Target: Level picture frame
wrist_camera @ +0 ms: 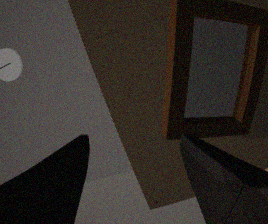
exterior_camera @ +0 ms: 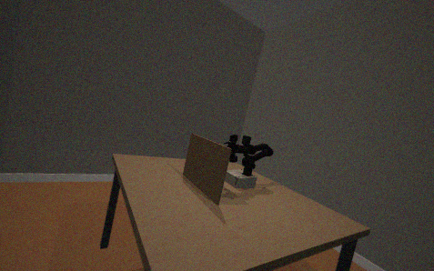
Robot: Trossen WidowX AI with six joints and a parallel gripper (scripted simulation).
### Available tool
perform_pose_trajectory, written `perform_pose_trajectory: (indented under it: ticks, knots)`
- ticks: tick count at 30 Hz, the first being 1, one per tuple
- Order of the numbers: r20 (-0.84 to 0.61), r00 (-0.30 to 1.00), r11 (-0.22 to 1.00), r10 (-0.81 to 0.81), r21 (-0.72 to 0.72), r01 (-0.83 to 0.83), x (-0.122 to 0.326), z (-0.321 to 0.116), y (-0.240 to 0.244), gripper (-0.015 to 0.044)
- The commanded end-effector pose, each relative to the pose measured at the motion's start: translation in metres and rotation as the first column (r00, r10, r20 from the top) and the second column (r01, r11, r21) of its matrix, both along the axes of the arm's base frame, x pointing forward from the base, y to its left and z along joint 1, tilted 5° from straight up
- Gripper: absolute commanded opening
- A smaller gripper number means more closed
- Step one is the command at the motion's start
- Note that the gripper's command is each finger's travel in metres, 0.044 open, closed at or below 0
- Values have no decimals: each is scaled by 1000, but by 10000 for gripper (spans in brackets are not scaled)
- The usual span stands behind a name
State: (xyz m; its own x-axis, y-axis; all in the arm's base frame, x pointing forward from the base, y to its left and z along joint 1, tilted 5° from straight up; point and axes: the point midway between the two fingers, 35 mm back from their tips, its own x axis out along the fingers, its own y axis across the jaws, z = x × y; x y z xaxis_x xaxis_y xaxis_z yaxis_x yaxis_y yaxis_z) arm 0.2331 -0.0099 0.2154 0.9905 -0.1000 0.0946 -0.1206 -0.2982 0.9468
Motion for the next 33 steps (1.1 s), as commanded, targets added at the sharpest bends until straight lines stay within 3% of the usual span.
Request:
perform_pose_trajectory:
  ticks: [1,15,33]
  knots:
    - [2,1000,1000,-3,-5,3,0,0,0,260]
    - [2,1000,1000,-3,-5,3,4,0,0,260]
    - [7,1000,1000,-3,-6,3,71,-30,-6,260]
